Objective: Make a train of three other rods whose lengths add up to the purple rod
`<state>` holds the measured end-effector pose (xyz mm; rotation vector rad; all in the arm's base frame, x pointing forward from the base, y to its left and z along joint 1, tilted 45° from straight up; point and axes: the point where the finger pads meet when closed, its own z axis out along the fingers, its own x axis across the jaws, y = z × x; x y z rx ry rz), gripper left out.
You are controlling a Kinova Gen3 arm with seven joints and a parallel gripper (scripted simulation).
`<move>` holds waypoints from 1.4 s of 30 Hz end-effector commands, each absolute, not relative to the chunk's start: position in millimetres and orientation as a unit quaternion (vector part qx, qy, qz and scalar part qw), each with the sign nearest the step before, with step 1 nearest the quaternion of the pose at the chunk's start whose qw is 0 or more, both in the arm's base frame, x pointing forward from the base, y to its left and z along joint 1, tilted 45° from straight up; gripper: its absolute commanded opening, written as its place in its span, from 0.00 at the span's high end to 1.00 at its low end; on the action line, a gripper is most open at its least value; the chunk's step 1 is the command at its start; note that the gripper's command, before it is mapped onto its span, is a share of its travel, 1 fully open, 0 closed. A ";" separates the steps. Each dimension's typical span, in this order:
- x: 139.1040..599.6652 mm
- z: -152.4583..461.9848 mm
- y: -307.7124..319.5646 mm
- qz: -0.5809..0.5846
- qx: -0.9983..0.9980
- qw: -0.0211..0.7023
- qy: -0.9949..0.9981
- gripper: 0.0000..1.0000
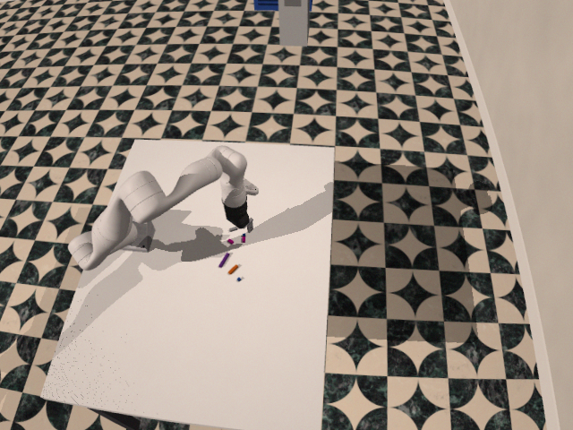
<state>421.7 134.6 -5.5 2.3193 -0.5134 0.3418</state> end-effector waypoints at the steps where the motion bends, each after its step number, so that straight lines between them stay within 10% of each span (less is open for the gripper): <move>1: 423.6 -7.7 139.6 0.152 0.891 0.353 -0.240 0.00; 42: 424.7 -7.6 133.2 0.320 0.608 0.210 -0.696 0.00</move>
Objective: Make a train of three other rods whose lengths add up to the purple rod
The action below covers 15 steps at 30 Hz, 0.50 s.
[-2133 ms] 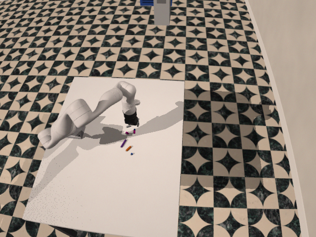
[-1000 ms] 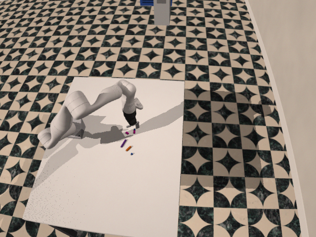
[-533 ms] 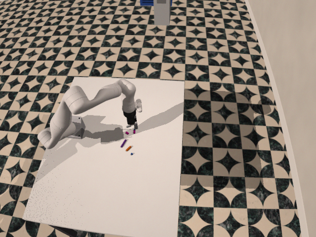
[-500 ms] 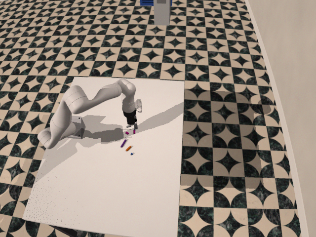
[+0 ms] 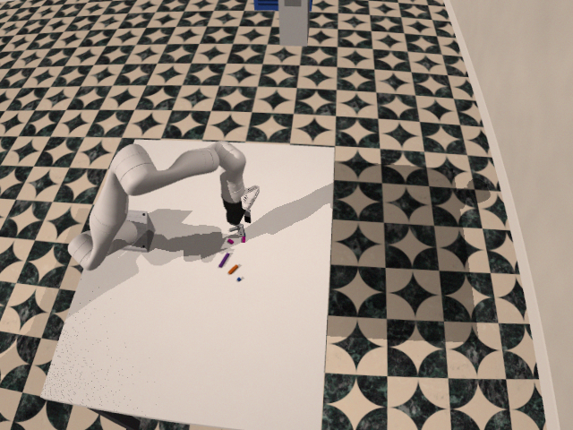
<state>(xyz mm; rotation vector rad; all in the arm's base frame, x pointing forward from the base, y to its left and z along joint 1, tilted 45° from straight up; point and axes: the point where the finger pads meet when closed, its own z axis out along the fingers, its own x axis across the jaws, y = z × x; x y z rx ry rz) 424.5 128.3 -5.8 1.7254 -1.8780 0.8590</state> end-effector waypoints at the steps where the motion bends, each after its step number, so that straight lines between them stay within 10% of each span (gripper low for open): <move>1: 424.2 -7.6 132.9 0.324 0.595 0.204 -0.707 0.00; 15: 415.2 -8.4 128.8 0.363 0.409 0.120 -0.829 0.00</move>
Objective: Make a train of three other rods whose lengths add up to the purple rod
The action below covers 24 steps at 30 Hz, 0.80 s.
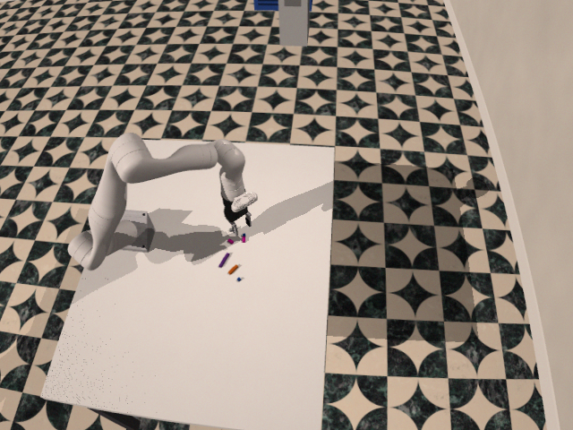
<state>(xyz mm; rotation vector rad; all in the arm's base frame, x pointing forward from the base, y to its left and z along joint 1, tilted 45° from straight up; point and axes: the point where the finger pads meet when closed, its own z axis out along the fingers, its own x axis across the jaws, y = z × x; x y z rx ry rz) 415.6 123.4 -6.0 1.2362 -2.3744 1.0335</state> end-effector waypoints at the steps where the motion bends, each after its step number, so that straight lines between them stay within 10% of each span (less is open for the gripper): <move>1: 415.2 -8.4 128.8 0.363 0.409 0.120 -0.829 0.00; 24: 394.8 -14.8 127.5 0.382 0.086 -0.019 -0.920 0.00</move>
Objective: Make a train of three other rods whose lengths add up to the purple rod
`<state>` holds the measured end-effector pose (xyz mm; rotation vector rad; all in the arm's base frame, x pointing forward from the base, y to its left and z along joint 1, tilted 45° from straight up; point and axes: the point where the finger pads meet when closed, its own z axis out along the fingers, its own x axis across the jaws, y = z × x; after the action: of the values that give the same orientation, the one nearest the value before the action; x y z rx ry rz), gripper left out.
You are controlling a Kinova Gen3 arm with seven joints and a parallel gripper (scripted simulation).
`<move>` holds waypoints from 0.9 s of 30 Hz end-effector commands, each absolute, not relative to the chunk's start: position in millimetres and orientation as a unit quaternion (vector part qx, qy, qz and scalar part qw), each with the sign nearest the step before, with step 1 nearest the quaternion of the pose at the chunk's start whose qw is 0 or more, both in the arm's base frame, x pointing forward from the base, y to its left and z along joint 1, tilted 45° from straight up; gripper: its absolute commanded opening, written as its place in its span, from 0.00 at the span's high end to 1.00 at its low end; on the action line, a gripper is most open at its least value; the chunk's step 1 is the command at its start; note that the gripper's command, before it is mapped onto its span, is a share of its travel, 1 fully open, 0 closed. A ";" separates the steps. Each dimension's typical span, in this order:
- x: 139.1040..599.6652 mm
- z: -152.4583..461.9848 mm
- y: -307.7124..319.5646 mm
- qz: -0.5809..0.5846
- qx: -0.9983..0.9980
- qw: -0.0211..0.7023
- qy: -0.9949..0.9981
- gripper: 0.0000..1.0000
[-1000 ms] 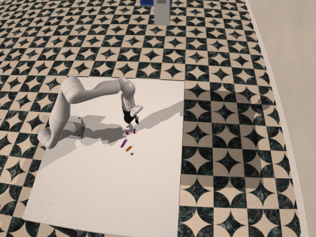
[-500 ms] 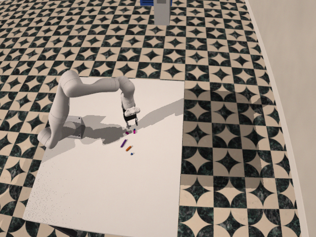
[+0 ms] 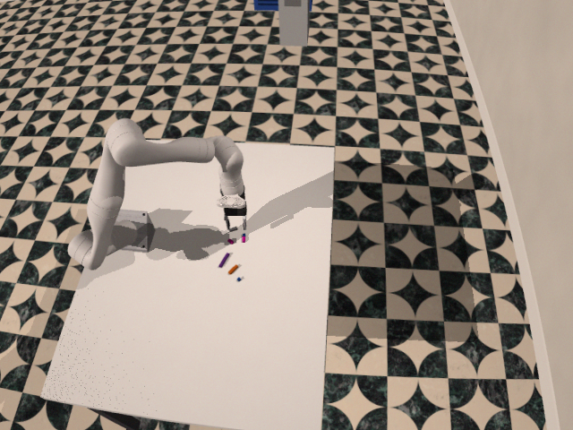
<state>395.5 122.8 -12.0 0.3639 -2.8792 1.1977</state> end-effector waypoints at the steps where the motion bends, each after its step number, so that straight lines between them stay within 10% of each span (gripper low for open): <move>1: 393.8 -15.2 127.6 0.382 0.071 -0.026 -0.921 0.00; 27: 375.9 -27.7 133.8 0.355 -0.212 -0.144 -0.899 0.00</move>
<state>375.5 130.0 -25.6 -0.6822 -3.1033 1.2281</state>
